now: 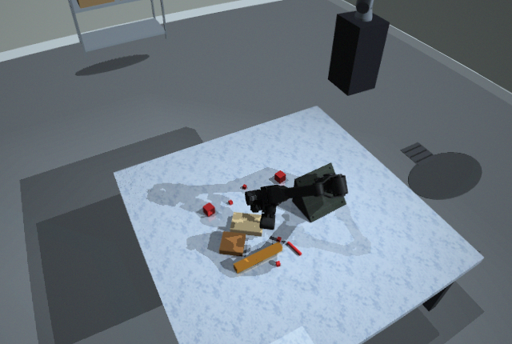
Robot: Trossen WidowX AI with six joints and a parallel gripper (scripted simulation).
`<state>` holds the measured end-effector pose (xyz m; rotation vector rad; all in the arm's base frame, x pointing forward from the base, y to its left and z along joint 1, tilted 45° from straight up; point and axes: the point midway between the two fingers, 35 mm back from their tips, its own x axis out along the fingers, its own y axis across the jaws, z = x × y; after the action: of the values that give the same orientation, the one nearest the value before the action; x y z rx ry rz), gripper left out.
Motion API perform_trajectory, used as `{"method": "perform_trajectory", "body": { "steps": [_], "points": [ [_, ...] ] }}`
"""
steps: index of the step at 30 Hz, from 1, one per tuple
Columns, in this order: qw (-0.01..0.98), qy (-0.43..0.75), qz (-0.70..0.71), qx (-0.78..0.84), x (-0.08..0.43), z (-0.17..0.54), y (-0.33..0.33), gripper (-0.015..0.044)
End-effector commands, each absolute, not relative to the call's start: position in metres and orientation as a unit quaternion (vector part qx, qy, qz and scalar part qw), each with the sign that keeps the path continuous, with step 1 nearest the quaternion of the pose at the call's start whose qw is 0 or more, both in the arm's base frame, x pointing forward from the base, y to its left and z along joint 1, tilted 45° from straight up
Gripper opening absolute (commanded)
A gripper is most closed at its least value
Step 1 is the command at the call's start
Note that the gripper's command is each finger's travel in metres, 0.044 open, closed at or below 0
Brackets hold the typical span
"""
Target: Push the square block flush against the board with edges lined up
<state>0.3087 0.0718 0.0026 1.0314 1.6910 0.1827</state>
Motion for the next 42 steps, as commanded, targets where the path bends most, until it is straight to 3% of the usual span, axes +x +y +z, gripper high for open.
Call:
{"method": "perform_trajectory", "body": {
  "steps": [1,42],
  "points": [
    [0.532,0.726,0.078,0.429,0.3,-0.023,0.1,0.0],
    [0.533,0.725,0.078,0.429,0.321,-0.032,0.092,0.0]
  ]
}}
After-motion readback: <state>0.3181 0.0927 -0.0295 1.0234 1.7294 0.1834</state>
